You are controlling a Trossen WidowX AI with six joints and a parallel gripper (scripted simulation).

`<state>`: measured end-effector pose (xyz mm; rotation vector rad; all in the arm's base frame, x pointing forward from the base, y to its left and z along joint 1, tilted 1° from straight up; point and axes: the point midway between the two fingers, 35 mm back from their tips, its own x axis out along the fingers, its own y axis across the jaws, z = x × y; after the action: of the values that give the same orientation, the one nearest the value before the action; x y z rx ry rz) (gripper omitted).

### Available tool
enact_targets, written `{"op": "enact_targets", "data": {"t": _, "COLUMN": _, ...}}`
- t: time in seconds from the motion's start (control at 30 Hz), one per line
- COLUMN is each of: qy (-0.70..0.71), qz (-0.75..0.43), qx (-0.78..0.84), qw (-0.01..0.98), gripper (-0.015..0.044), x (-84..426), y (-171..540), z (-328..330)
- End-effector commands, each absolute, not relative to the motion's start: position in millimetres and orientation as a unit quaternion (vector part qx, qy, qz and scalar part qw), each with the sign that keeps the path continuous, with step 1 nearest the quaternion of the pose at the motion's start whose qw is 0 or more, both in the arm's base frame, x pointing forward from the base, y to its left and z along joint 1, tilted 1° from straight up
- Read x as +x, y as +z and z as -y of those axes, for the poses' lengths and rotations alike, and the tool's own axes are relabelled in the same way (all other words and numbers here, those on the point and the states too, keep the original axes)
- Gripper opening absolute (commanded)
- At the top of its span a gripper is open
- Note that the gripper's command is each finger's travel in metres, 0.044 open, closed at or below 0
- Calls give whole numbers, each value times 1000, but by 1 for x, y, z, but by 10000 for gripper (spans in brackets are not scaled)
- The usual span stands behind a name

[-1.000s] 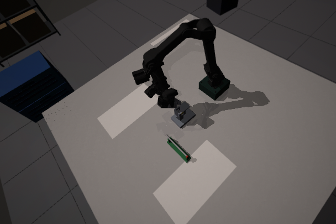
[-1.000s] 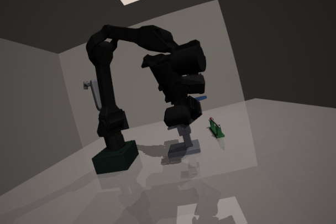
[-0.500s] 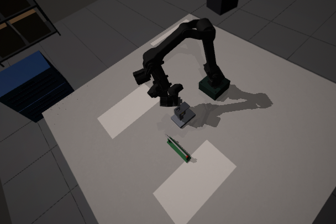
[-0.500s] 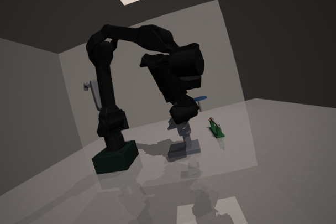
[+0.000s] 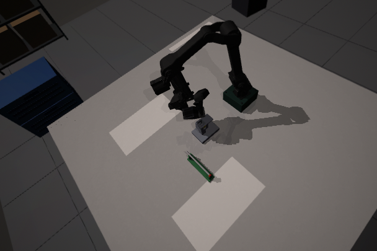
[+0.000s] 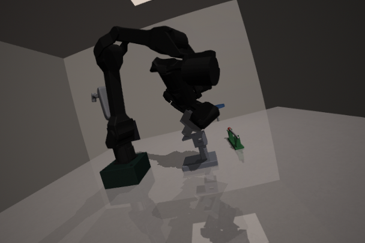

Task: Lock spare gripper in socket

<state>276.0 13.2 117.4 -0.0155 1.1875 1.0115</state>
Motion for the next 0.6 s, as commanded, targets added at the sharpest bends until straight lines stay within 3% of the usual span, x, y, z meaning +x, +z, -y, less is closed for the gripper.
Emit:
{"op": "enact_targets", "data": {"t": 0.0, "qy": 491, "qz": -504, "qx": -29, "qw": 709, "gripper": 0, "x": 274, "y": 123, "z": -17}}
{"op": "enact_targets", "data": {"t": 0.57, "qy": 599, "qz": -387, "qx": -121, "qw": 690, "gripper": 0, "x": 266, "y": 134, "z": -25}}
